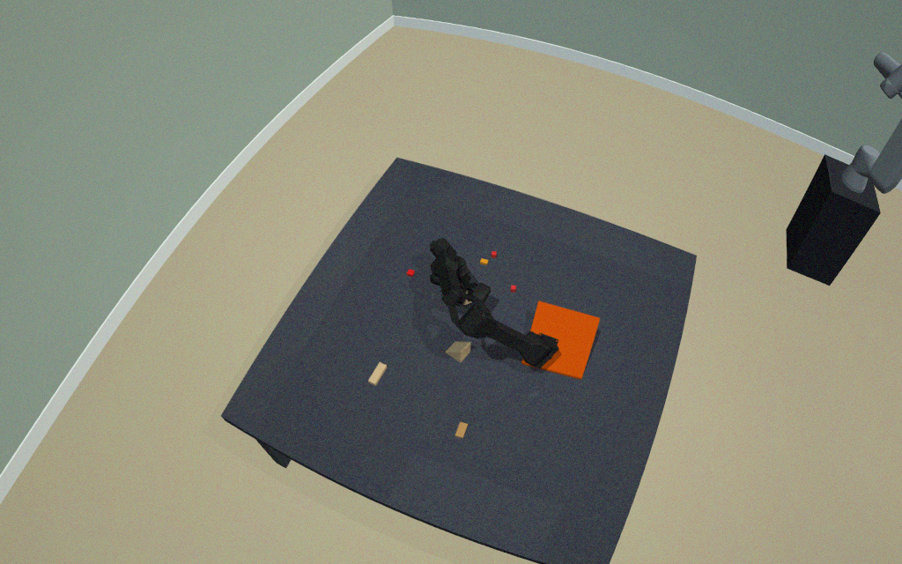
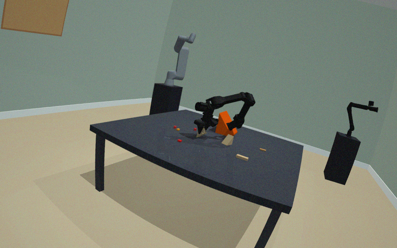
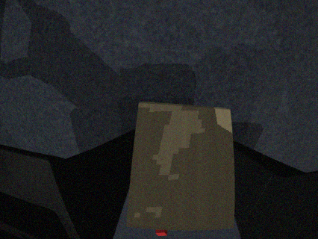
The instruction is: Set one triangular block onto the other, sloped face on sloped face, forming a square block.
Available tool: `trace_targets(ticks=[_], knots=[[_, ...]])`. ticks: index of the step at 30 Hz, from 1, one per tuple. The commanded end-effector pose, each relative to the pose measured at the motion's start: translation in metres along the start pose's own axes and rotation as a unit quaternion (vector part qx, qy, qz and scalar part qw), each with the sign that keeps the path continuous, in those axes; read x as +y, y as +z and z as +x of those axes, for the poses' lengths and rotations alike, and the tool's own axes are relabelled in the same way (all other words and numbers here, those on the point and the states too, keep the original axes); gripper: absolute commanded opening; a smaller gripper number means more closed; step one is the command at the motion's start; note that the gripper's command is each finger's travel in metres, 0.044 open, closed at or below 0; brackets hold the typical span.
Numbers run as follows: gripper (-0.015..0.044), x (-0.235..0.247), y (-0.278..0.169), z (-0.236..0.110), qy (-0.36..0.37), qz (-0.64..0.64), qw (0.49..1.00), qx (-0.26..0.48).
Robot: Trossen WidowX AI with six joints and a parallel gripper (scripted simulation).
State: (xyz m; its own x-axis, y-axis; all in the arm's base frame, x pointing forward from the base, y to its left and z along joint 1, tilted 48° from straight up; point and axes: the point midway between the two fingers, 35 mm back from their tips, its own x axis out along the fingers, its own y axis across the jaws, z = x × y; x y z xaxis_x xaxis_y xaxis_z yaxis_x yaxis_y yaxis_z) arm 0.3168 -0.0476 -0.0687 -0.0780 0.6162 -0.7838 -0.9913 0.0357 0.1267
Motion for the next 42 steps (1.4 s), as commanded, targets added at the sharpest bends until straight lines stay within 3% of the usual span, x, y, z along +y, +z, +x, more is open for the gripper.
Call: trace_targets(ticks=[1, 21, 22, 37, 42], knots=[[0.0, -0.001, -0.01, -0.002, -0.004, 0.0, 0.998, -0.06], [0.0, -0.001, -0.045, 0.003, 0.003, 0.009, 0.955, -0.297], [0.0026, 0.0, -0.04, 0.002, 0.003, 0.003, 0.964, -0.266], [0.042, 0.0, -0.04, 0.002, 0.003, 0.003, 0.964, -0.266], [0.044, 0.0, -0.04, 0.002, 0.003, 0.003, 0.964, -0.266]])
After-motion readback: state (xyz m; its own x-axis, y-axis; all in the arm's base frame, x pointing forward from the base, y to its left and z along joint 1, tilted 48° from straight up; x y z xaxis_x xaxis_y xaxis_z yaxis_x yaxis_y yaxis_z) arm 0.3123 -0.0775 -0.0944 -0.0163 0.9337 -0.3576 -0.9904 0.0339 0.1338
